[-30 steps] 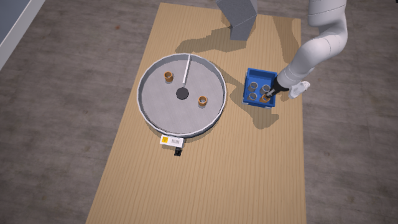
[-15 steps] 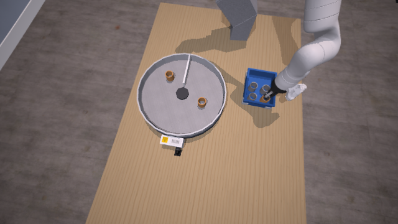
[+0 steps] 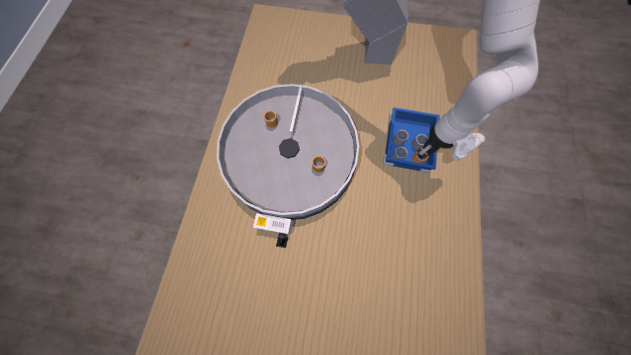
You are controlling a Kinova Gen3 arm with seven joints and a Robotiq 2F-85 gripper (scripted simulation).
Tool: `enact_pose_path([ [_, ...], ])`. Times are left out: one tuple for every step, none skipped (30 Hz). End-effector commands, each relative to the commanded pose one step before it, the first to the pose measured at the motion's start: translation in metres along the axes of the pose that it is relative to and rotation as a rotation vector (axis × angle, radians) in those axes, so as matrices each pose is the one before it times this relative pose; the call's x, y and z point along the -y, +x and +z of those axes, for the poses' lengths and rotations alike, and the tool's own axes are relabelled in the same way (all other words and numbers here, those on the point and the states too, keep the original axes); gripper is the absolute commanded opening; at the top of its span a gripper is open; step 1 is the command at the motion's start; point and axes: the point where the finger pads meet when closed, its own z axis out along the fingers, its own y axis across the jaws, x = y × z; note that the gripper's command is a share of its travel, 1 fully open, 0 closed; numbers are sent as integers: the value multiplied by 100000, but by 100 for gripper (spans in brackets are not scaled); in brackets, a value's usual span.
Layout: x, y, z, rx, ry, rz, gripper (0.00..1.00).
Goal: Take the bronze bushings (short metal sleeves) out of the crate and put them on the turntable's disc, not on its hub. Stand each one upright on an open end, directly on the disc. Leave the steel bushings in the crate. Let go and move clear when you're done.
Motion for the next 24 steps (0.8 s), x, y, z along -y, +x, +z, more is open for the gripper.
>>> enact_pose_path([
  [5,110,-130,-245,12,-7,12],
  [0,0,0,0,0,0,12],
  [0,0,0,0,0,0,12],
  [0,0,0,0,0,0,12],
  [0,0,0,0,0,0,12],
  [0,0,0,0,0,0,12],
  [0,0,0,0,0,0,12],
  [0,0,0,0,0,0,12],
  [0,0,0,0,0,0,12],
  [0,0,0,0,0,0,12],
  [0,0,0,0,0,0,12],
  [0,0,0,0,0,0,12],
  [0,0,0,0,0,0,12],
  [0,0,0,0,0,0,12],
  [0,0,0,0,0,0,12],
  [0,0,0,0,0,0,12],
  [0,0,0,0,0,0,12],
  [0,0,0,0,0,0,12],
  [0,0,0,0,0,0,12],
  [0,0,0,0,0,0,12],
  [0,0,0,0,0,0,12],
  [0,0,0,0,0,0,12],
  [0,0,0,0,0,0,12],
  [0,0,0,0,0,0,0],
])
